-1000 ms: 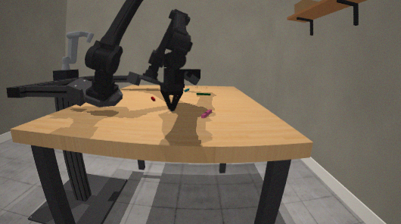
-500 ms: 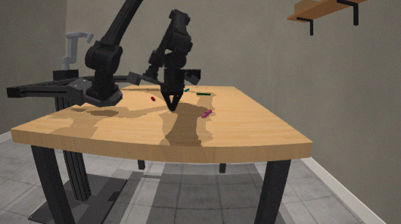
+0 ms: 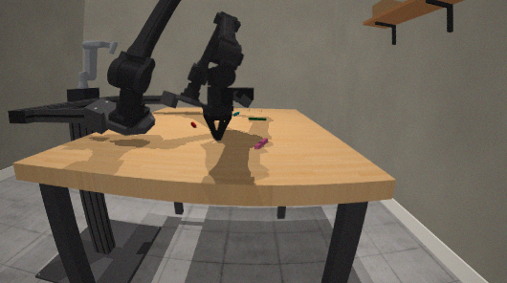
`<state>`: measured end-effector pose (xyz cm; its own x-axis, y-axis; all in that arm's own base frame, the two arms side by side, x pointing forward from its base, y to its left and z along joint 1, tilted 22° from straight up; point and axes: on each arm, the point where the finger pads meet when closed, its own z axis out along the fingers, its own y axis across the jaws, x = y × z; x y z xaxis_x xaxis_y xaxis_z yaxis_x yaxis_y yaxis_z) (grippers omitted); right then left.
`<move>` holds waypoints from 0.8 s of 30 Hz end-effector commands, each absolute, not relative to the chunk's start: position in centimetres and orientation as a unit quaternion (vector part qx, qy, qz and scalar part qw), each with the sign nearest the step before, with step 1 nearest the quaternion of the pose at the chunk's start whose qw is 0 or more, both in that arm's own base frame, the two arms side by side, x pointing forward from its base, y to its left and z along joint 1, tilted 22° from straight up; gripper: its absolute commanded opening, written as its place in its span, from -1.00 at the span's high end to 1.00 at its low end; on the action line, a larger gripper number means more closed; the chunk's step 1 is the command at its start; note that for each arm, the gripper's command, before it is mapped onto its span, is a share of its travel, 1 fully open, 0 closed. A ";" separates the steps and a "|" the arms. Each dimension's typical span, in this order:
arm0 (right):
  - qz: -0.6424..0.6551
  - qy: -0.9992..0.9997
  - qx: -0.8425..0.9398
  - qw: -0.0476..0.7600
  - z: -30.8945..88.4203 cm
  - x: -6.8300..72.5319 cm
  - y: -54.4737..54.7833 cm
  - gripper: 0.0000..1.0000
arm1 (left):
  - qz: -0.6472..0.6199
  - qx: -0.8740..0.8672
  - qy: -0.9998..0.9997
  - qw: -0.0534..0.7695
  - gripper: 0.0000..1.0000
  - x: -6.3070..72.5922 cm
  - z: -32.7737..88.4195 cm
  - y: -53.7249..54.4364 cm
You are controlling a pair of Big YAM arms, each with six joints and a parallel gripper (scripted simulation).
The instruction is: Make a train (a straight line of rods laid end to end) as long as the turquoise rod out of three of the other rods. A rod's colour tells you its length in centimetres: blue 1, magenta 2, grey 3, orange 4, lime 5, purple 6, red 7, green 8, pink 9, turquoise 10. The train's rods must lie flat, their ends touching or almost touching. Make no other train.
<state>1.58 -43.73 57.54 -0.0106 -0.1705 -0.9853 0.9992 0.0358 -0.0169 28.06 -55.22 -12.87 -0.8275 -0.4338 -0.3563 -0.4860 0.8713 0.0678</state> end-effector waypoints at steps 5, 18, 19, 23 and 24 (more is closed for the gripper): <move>-0.556 0.435 0.428 0.565 62.2 0.6 -43.3 -1.00 | 0.090 -0.243 0.951 0.166 0.53 28.9 -14.6 -54.1; -0.556 0.435 0.428 0.565 62.2 0.6 -43.3 -1.00 | 0.090 -0.244 0.951 0.166 0.91 28.9 -14.6 -54.1; -0.556 0.435 0.428 0.565 62.2 0.6 -43.3 -1.00 | 0.090 -0.244 0.951 0.166 0.91 28.9 -14.6 -54.1; -0.556 0.435 0.428 0.565 62.2 0.6 -43.3 -1.00 | 0.090 -0.244 0.951 0.166 0.91 28.9 -14.6 -54.1; -0.556 0.435 0.428 0.565 62.2 0.6 -43.3 -1.00 | 0.090 -0.244 0.951 0.166 0.91 28.9 -14.6 -54.1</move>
<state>1.58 -43.73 57.54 -0.0106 -0.1705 -0.9853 0.9992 0.0358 -0.0169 28.06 -55.21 -12.87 -0.8276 -0.4337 -0.3563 -0.4859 0.8714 0.0679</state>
